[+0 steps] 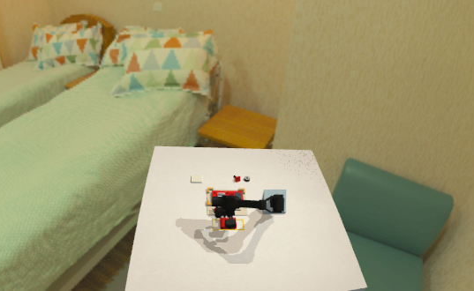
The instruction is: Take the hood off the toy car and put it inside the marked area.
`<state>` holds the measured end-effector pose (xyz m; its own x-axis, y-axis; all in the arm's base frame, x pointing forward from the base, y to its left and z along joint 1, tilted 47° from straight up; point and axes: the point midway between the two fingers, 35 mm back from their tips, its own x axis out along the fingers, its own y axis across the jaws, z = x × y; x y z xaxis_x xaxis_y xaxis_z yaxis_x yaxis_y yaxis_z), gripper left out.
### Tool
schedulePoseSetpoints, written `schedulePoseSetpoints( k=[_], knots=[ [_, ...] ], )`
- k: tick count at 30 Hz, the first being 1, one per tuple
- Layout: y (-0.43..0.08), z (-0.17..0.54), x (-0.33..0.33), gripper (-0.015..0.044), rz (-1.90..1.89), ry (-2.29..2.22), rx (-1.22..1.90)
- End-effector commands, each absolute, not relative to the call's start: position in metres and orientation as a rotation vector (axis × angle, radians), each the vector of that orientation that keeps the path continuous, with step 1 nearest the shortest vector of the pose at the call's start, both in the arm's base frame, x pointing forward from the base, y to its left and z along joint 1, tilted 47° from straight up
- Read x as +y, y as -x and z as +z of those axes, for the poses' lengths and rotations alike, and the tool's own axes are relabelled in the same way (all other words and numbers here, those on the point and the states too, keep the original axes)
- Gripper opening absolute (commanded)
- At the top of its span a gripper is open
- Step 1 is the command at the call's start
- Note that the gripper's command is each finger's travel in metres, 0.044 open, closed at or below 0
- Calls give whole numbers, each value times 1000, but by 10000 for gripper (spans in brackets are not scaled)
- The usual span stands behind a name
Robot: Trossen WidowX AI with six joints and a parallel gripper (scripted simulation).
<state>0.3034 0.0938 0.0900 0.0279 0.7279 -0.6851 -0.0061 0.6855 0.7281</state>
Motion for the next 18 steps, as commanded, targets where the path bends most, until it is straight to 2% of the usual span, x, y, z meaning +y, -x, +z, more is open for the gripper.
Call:
schedulePoseSetpoints(
  k=[1, 5, 18],
  knots=[
    [-307, 107, 72, 440, 623, -637, 1433],
    [-303, 132, 46, 440, 626, -642, 1432],
    [-303, 134, 44, 440, 626, -642, 1432]
  ],
)
